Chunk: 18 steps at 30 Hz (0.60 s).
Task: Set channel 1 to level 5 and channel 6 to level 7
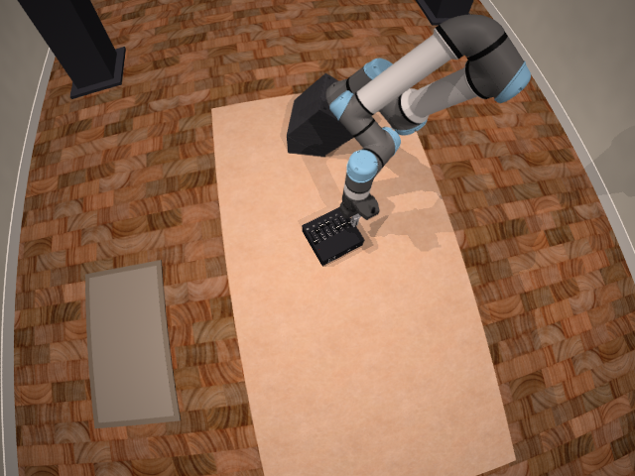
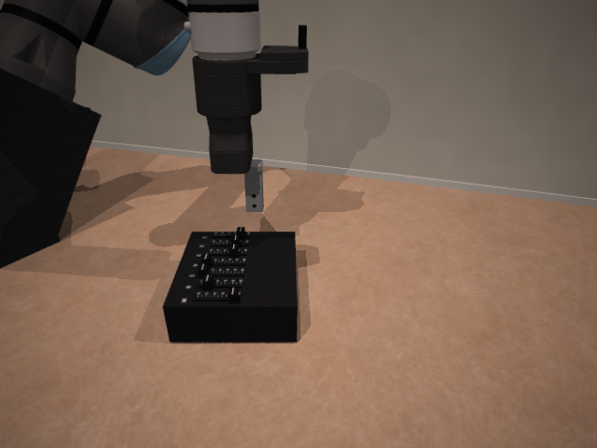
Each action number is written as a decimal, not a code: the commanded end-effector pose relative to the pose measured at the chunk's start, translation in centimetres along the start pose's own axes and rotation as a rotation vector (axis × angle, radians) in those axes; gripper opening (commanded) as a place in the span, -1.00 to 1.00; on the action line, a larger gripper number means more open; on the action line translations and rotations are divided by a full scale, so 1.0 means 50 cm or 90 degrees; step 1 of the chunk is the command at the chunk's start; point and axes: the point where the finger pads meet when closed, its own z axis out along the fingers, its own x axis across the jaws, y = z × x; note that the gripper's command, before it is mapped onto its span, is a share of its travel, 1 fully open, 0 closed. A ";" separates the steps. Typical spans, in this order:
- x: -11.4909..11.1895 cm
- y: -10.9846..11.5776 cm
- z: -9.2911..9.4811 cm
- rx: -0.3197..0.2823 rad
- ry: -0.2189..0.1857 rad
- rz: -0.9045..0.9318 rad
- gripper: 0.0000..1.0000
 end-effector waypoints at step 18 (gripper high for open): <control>0.001 -0.001 0.013 0.000 0.001 0.000 -1.00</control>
